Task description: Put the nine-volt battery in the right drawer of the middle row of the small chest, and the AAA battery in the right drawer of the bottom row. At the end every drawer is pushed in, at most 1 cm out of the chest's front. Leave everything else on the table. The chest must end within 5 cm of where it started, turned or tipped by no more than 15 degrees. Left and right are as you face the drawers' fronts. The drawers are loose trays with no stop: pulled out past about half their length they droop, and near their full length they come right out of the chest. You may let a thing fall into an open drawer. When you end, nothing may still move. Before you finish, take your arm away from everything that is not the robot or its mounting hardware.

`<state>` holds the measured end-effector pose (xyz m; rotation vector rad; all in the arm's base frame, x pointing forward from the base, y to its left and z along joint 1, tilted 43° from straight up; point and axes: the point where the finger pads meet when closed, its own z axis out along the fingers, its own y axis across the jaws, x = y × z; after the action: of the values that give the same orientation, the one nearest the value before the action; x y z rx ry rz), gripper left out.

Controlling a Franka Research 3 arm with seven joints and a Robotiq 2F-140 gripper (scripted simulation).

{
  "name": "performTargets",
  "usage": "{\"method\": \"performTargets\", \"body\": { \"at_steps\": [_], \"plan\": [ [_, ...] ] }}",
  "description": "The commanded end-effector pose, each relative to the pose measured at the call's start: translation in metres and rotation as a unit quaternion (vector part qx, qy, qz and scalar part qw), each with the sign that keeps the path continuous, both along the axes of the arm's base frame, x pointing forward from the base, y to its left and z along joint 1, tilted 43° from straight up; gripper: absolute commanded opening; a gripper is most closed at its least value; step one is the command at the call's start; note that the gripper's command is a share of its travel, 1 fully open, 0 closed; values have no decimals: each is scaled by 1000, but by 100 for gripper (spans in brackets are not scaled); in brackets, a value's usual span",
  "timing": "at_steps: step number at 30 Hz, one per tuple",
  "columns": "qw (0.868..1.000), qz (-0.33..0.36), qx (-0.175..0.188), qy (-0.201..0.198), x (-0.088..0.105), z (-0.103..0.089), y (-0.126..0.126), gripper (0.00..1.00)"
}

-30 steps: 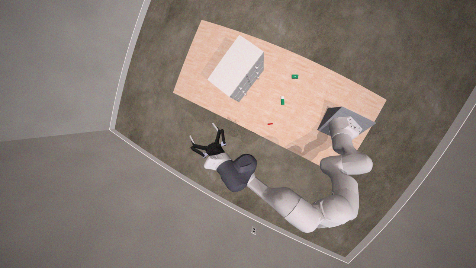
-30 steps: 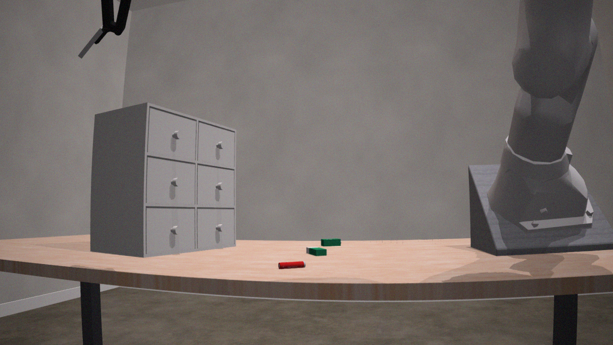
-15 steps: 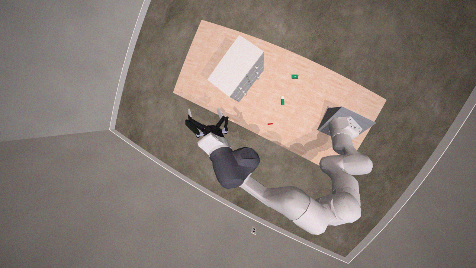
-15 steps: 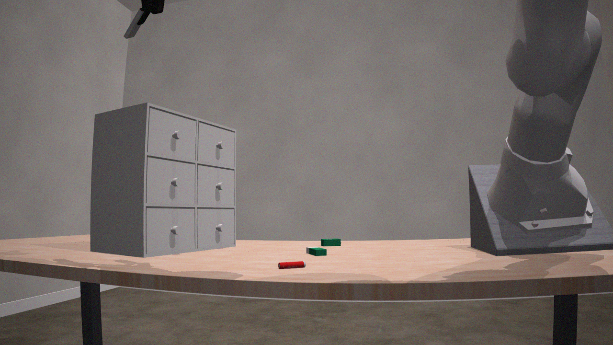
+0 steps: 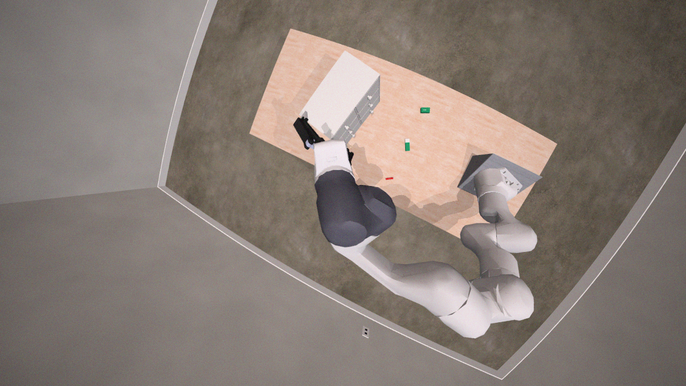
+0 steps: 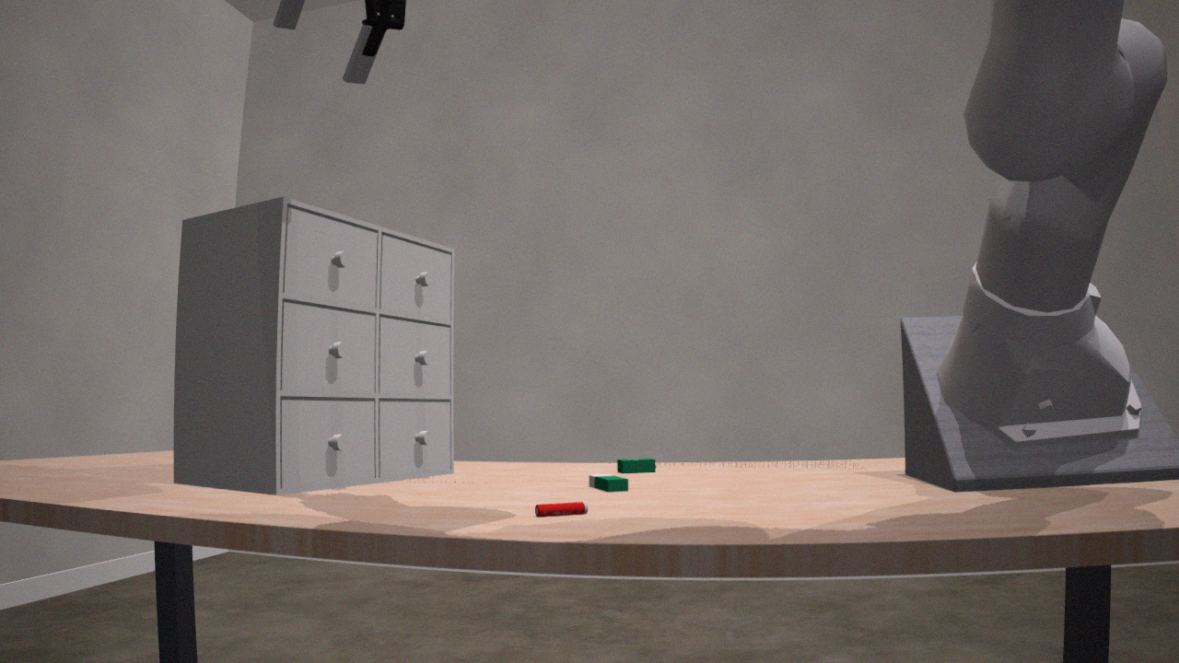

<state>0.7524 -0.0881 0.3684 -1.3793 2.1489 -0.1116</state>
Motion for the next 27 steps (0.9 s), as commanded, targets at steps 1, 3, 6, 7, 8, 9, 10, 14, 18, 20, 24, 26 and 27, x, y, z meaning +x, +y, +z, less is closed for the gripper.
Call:
{"method": "performTargets", "body": {
  "at_steps": [1, 3, 6, 7, 8, 9, 10, 14, 18, 20, 24, 26, 27],
  "plan": [
    [996, -51, 50, 58, -21, -24, -2, 100],
    [990, -76, 72, 90, -36, -42, -14, 100],
    [983, -100, 92, 120, -51, -58, -24, 100],
    [983, -100, 92, 120, -51, -58, -24, 100],
    [975, -122, 111, 149, -66, -72, -32, 100],
    [975, -122, 111, 149, -66, -72, -32, 100],
    [965, -144, 129, 177, -80, -85, -40, 100],
    [954, -164, 146, 203, -95, -97, -46, 100],
    [930, -200, 177, 251, -123, -117, -56, 100],
    [918, -216, 191, 273, -136, -125, -60, 100],
    [905, -231, 204, 294, -149, -133, -63, 100],
    [879, -257, 226, 332, -172, -145, -68, 100],
    [879, -257, 226, 332, -172, -145, -68, 100]
  ]
}}
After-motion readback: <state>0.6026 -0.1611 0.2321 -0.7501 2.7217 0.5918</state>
